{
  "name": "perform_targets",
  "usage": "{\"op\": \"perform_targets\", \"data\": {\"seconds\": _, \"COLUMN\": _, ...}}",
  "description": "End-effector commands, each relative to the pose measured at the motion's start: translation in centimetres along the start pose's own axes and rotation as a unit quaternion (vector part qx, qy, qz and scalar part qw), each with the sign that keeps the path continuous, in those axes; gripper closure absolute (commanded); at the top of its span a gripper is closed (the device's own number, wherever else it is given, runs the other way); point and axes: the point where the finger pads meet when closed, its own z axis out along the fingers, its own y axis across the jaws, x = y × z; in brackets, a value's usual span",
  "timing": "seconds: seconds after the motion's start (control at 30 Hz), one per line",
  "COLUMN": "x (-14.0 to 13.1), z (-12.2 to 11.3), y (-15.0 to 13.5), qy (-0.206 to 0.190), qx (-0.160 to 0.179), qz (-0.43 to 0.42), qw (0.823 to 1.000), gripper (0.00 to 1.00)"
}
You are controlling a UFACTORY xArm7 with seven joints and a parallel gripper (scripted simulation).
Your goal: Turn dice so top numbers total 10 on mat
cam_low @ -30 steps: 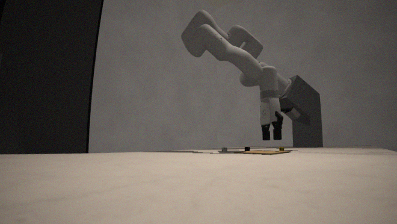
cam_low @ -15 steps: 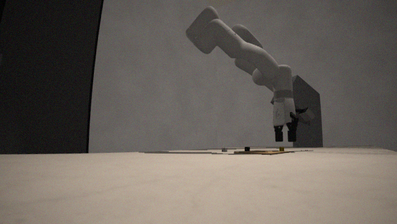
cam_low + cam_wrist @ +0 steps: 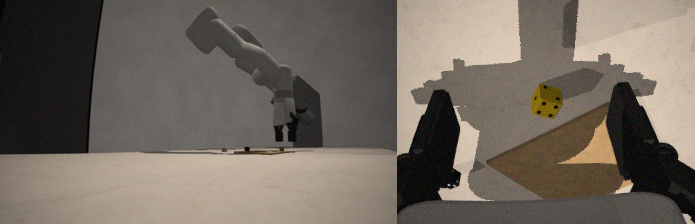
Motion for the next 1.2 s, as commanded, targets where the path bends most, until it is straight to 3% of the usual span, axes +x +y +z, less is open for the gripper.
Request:
{"op": "perform_targets", "data": {"seconds": 0.0, "x": 0.1, "z": -0.1, "y": 0.1, "qy": 0.001, "qx": -0.001, "qz": 0.000, "qw": 1.000, "gripper": 0.00}}
{"op": "perform_targets", "data": {"seconds": 0.73, "x": 0.1, "z": -0.3, "y": 0.1, "qy": 0.001, "qx": -0.001, "qz": 0.000, "qw": 1.000, "gripper": 0.00}}
{"op": "perform_targets", "data": {"seconds": 0.87, "x": 0.1, "z": -2.3, "y": 0.1, "qy": 0.001, "qx": -0.001, "qz": 0.000, "qw": 1.000, "gripper": 0.00}}
{"op": "perform_targets", "data": {"seconds": 1.17, "x": 0.1, "z": -9.6, "y": 0.1, "qy": 0.001, "qx": -0.001, "qz": 0.000, "qw": 1.000, "gripper": 0.00}}
